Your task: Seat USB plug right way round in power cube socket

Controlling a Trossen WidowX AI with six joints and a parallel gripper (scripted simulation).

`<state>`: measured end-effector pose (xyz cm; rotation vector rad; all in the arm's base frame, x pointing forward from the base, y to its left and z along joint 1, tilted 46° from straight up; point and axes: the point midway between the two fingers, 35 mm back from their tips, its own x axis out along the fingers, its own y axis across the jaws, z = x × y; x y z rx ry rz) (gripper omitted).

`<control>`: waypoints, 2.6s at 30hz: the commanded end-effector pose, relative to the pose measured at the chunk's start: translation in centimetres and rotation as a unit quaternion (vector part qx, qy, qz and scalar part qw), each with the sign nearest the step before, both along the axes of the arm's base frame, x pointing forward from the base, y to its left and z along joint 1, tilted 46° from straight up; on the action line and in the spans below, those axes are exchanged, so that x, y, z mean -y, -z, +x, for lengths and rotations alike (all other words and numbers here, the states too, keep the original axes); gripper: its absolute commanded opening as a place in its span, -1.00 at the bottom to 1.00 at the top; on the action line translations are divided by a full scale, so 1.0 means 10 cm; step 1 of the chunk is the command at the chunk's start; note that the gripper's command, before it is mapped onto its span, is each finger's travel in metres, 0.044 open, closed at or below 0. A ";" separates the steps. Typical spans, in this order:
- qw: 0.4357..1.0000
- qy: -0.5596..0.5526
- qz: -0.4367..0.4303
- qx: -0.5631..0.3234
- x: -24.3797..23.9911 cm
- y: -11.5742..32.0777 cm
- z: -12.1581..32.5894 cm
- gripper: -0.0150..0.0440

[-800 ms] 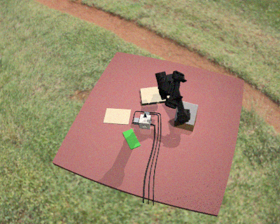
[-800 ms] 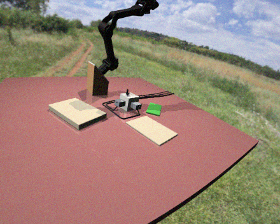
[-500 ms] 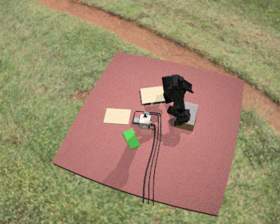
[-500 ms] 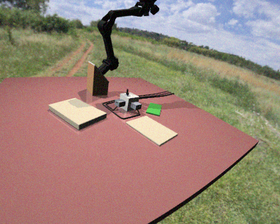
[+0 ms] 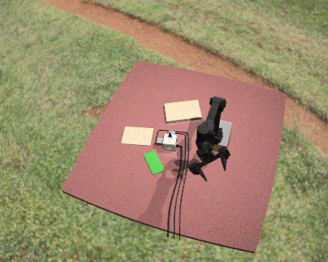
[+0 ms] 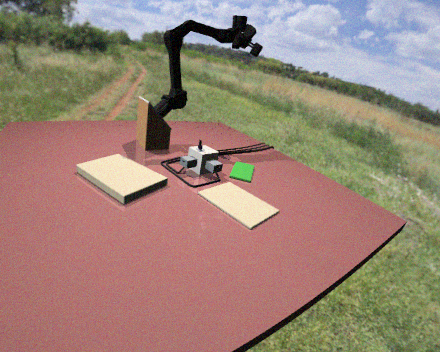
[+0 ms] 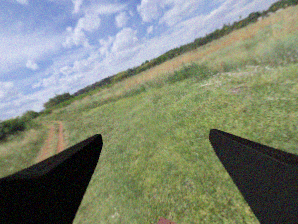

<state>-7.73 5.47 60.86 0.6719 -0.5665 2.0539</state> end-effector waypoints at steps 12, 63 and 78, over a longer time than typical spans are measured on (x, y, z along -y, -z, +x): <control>0.917 0.328 -0.194 0.115 -1.73 0.90 1.34 1.00; 0.671 0.309 -0.651 0.176 0.87 5.37 3.66 1.00; 0.671 0.309 -0.651 0.176 0.83 5.41 3.66 1.00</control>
